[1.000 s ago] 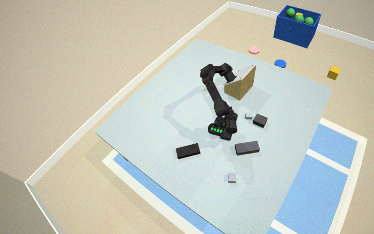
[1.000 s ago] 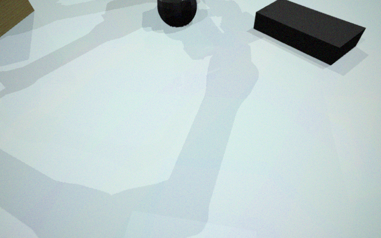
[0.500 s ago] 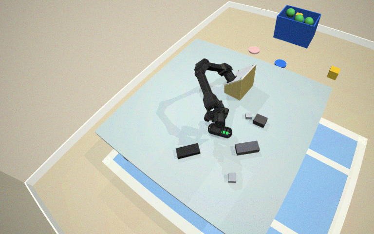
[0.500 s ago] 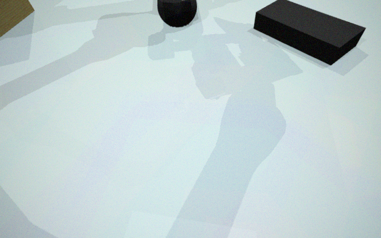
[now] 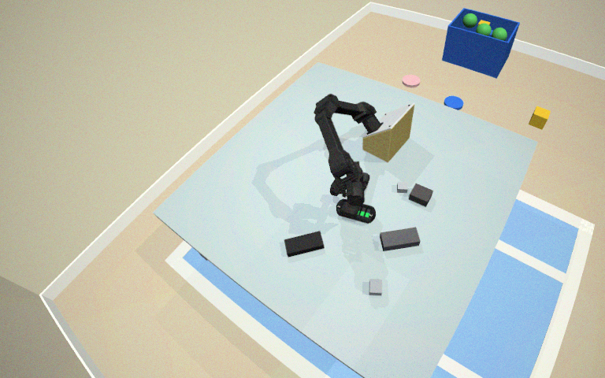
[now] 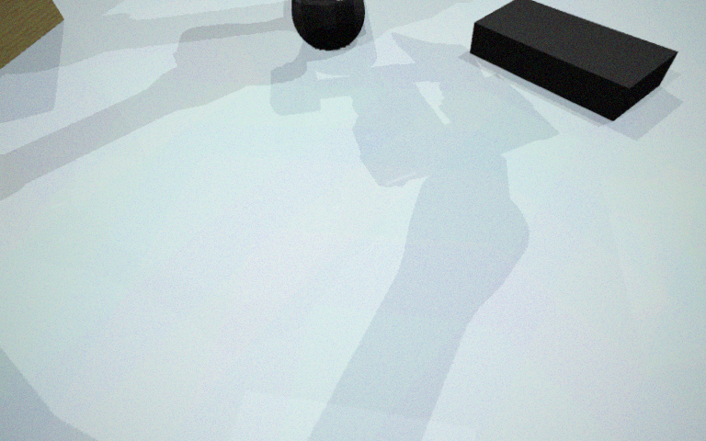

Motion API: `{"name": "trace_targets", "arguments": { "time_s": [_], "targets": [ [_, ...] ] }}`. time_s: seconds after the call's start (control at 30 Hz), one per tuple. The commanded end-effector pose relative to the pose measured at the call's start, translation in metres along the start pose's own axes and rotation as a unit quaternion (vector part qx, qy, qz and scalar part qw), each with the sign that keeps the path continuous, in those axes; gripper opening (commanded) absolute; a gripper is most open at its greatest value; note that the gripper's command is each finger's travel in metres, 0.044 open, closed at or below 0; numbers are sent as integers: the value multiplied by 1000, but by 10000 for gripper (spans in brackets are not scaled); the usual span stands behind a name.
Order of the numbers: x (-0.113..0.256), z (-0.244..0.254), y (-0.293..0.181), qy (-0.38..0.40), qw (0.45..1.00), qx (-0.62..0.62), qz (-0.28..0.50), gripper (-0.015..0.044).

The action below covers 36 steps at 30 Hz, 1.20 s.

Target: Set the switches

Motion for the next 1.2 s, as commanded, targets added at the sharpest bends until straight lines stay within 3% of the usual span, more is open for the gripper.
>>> {"name": "trace_targets", "arguments": {
  "time_s": [0.0,0.2,1.17],
  "targets": [
    [1,0,3,0,1000,2,-2,440],
    [23,1,55,2,1000,-10,-8,440],
    [-16,3,56,2,1000,-10,-8,440]
  ]
}}
Point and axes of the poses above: the point midway between the two fingers, 35 mm back from their tips, its own x axis back along the fingers, its own z axis across the jaws, y = z × x, the point moved 2 cm from there along x, back along the fingers, and after that the axes turned 5 degrees about -x, right-handed, at the moved point
